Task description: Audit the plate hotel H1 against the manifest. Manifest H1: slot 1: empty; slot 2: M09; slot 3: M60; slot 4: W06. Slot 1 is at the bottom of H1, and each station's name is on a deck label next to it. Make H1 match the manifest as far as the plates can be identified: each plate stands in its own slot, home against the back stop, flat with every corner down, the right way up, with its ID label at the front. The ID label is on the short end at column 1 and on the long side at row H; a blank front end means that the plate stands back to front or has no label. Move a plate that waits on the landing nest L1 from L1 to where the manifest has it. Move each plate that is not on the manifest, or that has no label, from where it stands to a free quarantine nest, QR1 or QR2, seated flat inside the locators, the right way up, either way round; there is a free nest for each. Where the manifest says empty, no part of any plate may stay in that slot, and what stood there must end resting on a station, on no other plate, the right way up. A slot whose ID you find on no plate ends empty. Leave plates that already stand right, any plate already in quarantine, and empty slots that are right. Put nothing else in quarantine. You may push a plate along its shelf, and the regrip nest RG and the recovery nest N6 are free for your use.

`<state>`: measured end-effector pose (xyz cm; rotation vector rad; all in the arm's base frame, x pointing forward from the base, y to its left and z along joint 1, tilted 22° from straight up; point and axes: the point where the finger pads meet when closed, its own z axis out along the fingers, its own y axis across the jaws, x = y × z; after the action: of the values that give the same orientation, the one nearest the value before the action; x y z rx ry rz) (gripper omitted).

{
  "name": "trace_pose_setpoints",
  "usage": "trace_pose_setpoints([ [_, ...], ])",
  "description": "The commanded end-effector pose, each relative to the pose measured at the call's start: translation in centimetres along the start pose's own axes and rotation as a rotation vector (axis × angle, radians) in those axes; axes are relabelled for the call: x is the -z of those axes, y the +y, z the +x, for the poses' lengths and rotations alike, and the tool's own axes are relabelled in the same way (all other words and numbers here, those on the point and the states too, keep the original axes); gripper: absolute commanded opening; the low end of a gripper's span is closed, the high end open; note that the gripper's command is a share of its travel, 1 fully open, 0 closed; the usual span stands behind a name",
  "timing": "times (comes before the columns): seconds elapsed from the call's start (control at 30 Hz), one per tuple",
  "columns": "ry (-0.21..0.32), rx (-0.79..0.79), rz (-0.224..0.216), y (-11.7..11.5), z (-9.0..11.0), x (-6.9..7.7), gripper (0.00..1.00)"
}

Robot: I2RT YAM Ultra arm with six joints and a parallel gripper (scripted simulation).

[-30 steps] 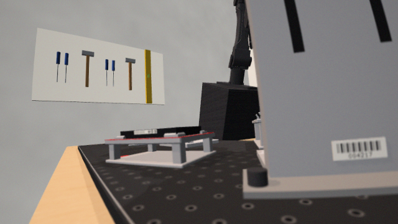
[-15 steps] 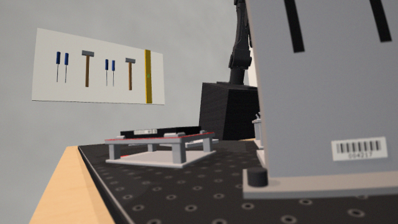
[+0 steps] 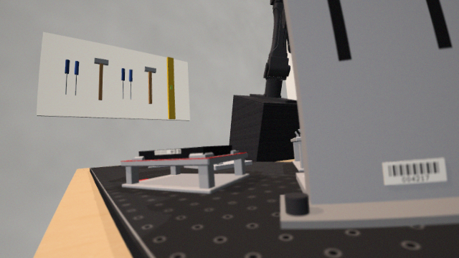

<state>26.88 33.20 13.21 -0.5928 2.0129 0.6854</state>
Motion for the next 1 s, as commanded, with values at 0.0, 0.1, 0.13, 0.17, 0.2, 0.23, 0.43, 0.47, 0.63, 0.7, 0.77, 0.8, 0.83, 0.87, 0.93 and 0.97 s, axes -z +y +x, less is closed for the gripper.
trace_pose_setpoints([
  [0.0, -0.001, 0.0, 0.001, 0.0, -0.3, 0.0, 0.0],
  [0.1, -0.001, 0.0, 0.001, 0.0, -0.4, 0.0, 0.0],
  [0.13, -0.001, 0.0, 0.001, 0.0, -0.4, -0.1, 0.0],
  [0.17, -0.002, 0.0, 0.001, 0.0, -0.5, -0.1, 0.0],
  [0.2, -0.002, 0.0, 0.001, 0.0, -0.5, -0.2, 0.0],
  [0.23, -0.002, 0.0, 0.001, 0.0, -0.5, -0.2, 0.0],
  [0.43, -0.002, 0.0, 0.001, 0.0, -0.8, -0.5, 0.0],
  [0.47, -0.002, 0.0, 0.001, 0.0, -0.9, -0.5, 0.0],
  [0.63, -0.002, 0.0, 0.001, 0.0, -1.0, -0.7, 0.0],
  [0.7, -0.002, 0.0, 0.001, 0.0, -1.1, -0.8, 0.0],
  [0.77, -0.002, 0.0, 0.001, 0.0, -1.2, -0.9, 0.0],
  [0.8, -0.002, 0.0, 0.001, 0.0, -1.3, -0.9, 0.0],
  [0.83, -0.002, 0.0, 0.001, 0.0, -1.3, -1.0, 0.0],
  [0.87, -0.002, 0.0, 0.001, 0.0, -1.4, -1.0, 0.0],
  [0.93, -0.002, 0.0, 0.001, 0.0, -1.5, -1.1, 0.0],
  [0.97, -0.002, 0.0, 0.001, 0.0, -1.5, -1.2, 0.0],
])
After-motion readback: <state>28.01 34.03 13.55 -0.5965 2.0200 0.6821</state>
